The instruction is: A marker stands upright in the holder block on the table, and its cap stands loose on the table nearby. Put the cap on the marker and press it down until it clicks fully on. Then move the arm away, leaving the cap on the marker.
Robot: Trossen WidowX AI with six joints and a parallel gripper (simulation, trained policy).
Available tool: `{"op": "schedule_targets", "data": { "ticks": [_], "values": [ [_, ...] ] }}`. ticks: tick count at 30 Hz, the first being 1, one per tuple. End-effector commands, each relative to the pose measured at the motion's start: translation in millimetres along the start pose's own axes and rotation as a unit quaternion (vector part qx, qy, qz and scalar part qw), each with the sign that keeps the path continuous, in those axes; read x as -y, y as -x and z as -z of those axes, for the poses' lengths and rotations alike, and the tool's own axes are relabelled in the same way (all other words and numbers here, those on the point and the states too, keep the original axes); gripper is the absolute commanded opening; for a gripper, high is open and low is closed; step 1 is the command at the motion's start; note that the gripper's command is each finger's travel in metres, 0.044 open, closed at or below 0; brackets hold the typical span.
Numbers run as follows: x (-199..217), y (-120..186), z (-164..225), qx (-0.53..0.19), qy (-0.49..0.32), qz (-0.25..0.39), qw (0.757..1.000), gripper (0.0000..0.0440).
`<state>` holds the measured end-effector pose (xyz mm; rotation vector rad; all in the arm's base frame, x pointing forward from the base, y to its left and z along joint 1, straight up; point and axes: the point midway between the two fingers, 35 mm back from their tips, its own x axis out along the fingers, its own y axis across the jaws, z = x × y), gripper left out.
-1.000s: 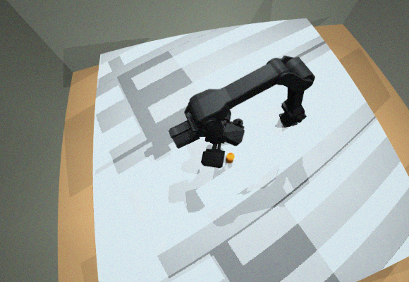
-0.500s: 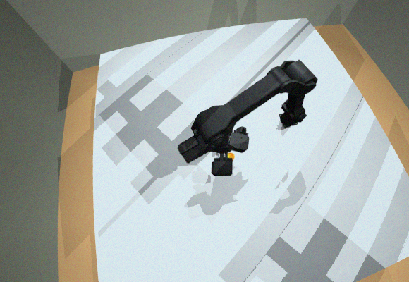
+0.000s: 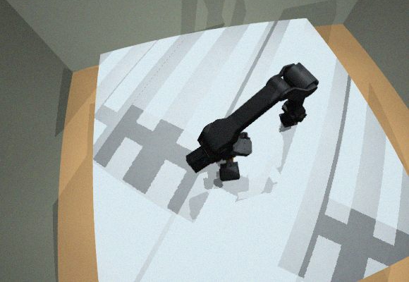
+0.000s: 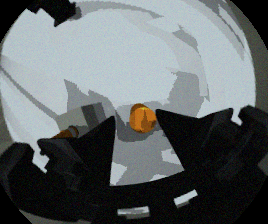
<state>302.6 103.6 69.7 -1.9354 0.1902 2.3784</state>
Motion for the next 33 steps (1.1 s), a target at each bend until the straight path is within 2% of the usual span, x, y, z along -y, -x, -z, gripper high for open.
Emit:
{"op": "schedule_targets", "data": {
  "ticks": [1, 5, 10, 23, 33],
  "values": [
    [0.8, -5.6, -0.8, -0.002, 0.014, -0.006, 1.000, 0.0262],
    [1.7, -8.9, -1.8, -0.008, 0.029, -0.010, 1.000, 0.0221],
    [1.9, -1.5, -2.8, -0.025, 0.040, -0.009, 0.999, 0.0092],
    [-9.2, 44.8, 5.5, -0.078, 0.043, 0.006, 0.996, 0.0074],
    [-40.1, 79.5, 5.0, -0.089, 0.030, 0.017, 0.995, 0.0069]
  ]
}}
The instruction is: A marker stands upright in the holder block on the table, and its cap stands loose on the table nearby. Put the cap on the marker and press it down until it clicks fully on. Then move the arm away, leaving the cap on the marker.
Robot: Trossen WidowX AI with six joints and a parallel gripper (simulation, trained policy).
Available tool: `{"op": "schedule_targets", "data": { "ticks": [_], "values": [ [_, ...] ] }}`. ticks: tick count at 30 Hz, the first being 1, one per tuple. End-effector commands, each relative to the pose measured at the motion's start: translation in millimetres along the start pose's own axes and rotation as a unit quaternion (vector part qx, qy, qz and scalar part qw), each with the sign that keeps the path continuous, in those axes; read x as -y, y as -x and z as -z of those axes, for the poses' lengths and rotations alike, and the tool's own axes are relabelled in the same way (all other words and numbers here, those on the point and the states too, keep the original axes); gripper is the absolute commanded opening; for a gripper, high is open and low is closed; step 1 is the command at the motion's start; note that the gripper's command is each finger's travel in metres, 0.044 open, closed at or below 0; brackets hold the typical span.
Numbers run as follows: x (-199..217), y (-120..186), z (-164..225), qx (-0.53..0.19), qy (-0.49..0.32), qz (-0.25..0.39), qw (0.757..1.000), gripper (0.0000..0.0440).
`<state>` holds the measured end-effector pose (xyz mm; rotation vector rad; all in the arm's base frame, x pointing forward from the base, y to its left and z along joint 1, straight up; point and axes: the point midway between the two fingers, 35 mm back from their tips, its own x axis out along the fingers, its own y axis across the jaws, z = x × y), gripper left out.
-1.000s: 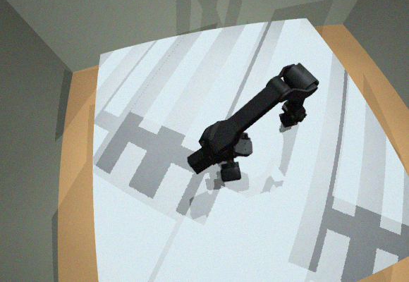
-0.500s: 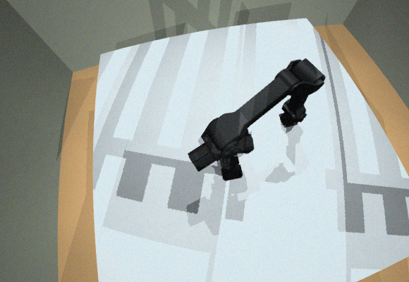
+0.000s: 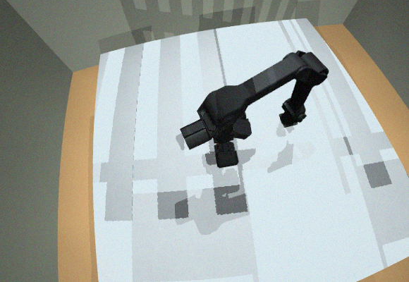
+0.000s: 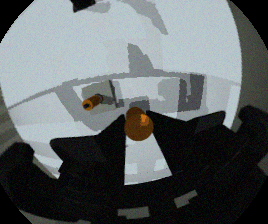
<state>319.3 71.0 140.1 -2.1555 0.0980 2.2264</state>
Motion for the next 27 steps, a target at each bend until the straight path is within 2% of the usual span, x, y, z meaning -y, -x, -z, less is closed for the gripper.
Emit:
{"op": "schedule_targets", "data": {
  "ticks": [1, 14, 27],
  "values": [
    [-9.6, 11.3, -1.5, -0.003, -0.003, 0.003, 1.000, 0.0068],
    [-57.3, 30.1, -16.6, 0.016, -0.035, 0.003, 0.999, 0.0049],
    [-68.1, 19.6, -25.2, 0.036, -0.045, 0.010, 0.998, 0.0028]
  ]
}}
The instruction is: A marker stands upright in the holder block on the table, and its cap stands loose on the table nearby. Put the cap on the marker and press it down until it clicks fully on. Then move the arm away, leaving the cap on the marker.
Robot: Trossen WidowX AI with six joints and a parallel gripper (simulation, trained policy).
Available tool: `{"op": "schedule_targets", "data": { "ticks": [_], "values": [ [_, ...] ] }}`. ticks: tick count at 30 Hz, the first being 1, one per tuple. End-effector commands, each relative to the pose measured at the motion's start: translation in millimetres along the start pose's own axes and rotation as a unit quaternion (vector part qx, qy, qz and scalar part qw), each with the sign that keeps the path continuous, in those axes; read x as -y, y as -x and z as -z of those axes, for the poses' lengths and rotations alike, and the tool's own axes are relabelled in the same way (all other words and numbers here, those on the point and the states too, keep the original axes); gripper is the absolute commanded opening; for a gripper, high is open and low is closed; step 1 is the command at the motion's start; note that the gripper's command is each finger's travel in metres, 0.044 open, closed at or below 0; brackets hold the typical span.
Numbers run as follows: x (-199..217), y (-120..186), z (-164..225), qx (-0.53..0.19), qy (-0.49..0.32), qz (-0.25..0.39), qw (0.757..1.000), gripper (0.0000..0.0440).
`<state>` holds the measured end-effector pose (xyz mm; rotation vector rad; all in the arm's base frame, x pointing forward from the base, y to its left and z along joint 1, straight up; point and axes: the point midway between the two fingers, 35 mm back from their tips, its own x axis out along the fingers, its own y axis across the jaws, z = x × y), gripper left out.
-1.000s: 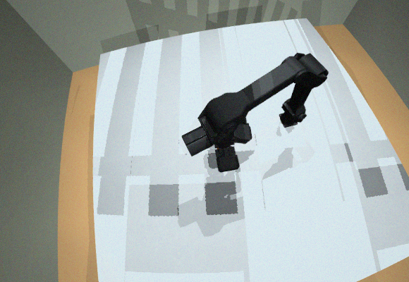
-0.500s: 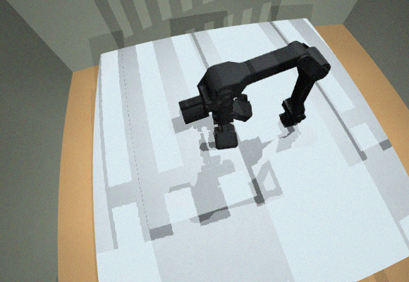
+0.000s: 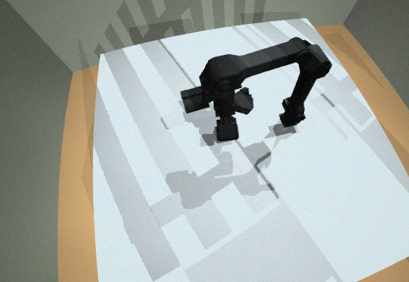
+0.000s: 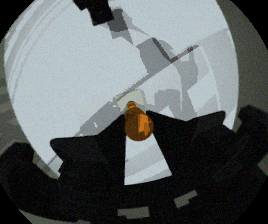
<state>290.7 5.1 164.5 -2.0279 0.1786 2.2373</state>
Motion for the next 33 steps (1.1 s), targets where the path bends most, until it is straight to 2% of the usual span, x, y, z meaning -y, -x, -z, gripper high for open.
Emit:
{"op": "schedule_targets", "data": {
  "ticks": [1, 26, 29, 33],
  "values": [
    [-0.1, -4.5, -0.6, 0.004, 0.000, 0.004, 1.000, 0.0027],
    [-0.2, -60.1, 0.4, 0.026, 0.027, 0.012, 0.999, 0.0018],
    [-1.4, -66.7, -1.3, 0.031, 0.032, 0.008, 0.999, 0.0097],
    [-0.6, -70.1, -11.2, 0.049, 0.036, 0.012, 0.998, 0.0118]
  ]
}}
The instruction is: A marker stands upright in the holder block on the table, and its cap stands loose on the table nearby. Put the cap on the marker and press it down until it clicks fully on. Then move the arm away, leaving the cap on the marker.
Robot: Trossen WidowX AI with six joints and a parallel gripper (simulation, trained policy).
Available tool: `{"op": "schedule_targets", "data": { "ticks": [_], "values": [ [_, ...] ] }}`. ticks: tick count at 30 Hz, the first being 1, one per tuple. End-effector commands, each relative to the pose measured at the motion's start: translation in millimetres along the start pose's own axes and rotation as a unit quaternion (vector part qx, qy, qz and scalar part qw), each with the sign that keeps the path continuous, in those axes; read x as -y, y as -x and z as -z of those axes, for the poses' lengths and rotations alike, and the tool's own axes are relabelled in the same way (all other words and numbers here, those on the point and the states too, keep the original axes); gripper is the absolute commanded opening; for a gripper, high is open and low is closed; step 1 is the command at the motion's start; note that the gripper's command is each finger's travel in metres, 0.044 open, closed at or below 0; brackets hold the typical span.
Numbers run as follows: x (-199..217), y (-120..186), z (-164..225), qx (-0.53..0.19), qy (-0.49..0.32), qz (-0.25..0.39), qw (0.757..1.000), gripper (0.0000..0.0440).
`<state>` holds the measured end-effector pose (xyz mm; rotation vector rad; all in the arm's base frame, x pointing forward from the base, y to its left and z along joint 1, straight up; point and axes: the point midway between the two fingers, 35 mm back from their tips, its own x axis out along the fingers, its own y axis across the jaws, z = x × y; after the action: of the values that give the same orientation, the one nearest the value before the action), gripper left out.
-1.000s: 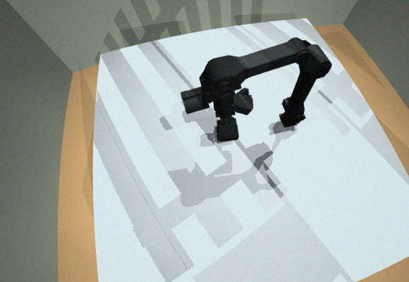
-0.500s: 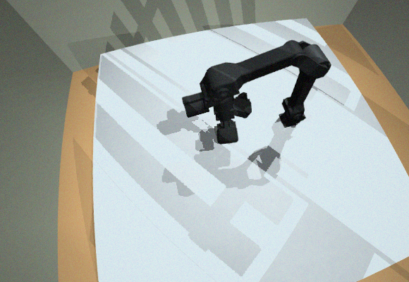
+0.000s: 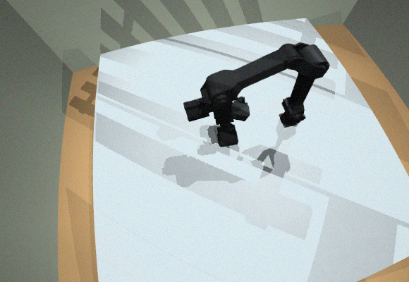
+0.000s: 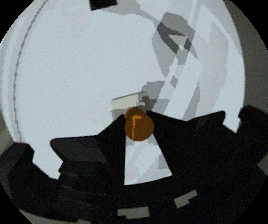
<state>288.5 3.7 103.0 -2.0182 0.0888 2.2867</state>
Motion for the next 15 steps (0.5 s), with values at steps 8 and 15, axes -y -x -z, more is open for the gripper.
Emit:
{"op": "schedule_targets", "data": {
  "ticks": [8, 15],
  "values": [
    [1.7, -8.3, -21.1, 0.043, 0.009, 0.007, 0.999, 0.0164],
    [3.6, -5.1, -32.2, 0.044, 0.018, 0.018, 0.999, 0.0310]
  ]
}}
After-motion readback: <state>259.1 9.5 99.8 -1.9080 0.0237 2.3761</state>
